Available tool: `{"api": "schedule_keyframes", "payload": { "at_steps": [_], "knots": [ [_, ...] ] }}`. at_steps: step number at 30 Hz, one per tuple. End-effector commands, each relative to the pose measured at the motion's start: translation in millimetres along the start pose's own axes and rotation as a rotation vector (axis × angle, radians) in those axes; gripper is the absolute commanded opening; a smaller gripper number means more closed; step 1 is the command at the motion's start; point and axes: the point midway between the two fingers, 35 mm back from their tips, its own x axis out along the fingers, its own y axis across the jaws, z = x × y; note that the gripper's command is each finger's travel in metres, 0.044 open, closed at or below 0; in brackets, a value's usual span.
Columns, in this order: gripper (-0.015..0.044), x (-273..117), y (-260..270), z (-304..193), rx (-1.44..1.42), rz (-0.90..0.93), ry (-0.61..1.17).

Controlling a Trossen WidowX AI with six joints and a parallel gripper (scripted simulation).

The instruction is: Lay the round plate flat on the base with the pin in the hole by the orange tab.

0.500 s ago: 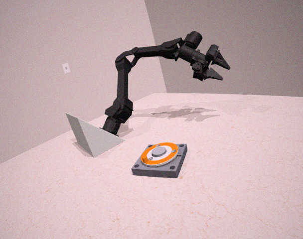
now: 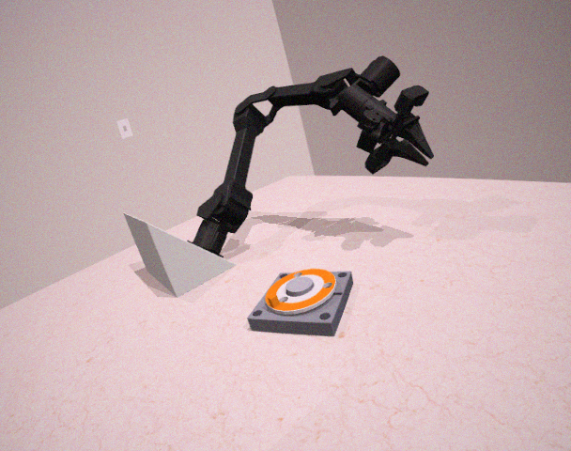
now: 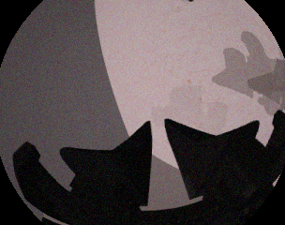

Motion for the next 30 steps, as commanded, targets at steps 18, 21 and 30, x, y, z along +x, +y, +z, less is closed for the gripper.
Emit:
{"api": "schedule_keyframes", "payload": {
  "at_steps": [18, 21, 30],
  "knots": [
    [0.0000, 19, 2, 216, -0.922, -0.577, -0.178],
    [0.0000, 15, -2, 239, -1.022, -0.657, -0.112],
    [0.0000, -5, -19, 298, -1.291, -0.800, 0.186]
  ]
}}
